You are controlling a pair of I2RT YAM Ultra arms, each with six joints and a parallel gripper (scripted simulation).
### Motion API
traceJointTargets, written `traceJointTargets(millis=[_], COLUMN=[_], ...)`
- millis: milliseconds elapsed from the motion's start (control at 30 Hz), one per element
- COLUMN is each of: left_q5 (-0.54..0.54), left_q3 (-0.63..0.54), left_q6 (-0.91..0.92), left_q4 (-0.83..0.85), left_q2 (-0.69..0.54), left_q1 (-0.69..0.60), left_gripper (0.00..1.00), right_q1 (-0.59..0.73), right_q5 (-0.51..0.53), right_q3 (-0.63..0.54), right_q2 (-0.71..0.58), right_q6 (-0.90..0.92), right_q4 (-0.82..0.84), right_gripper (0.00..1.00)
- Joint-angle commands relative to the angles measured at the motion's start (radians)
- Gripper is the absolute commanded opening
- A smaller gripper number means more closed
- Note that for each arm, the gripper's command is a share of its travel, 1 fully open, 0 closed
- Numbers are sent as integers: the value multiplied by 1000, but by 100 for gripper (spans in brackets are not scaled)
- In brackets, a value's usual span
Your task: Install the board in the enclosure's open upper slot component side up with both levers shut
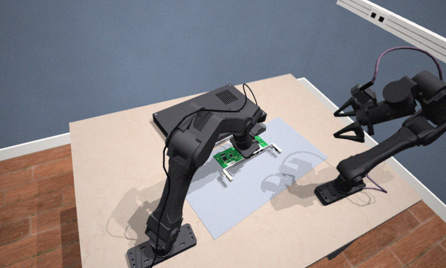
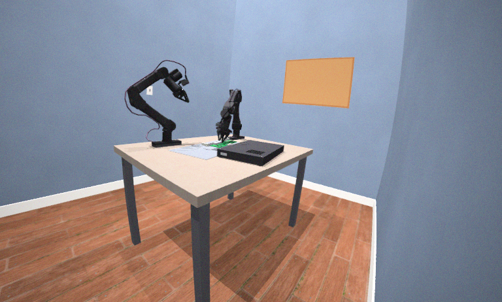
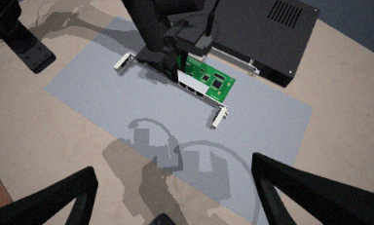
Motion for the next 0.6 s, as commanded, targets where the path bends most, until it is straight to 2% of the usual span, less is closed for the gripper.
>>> traceJointTargets(millis=[0, 300, 467, 567], left_q5=[15, 8, 7, 7], left_q3=[38, 47, 136, 147], left_q6=[20, 13, 11, 11], left_q4=[23, 34, -50, -58], left_q2=[-4, -9, 26, 30], left_q1=[21, 31, 26, 26], left_gripper=[19, 19, 19, 19], right_q1=[1, 1, 1, 1], right_q5=[-1, -1, -1, -1], right_q3=[14, 14, 14, 14], right_q2=[8, 8, 8, 8], right_q6=[-7, -7, -7, -7], right_q4=[-10, -10, -10, -10], right_gripper=[100, 100, 100, 100])
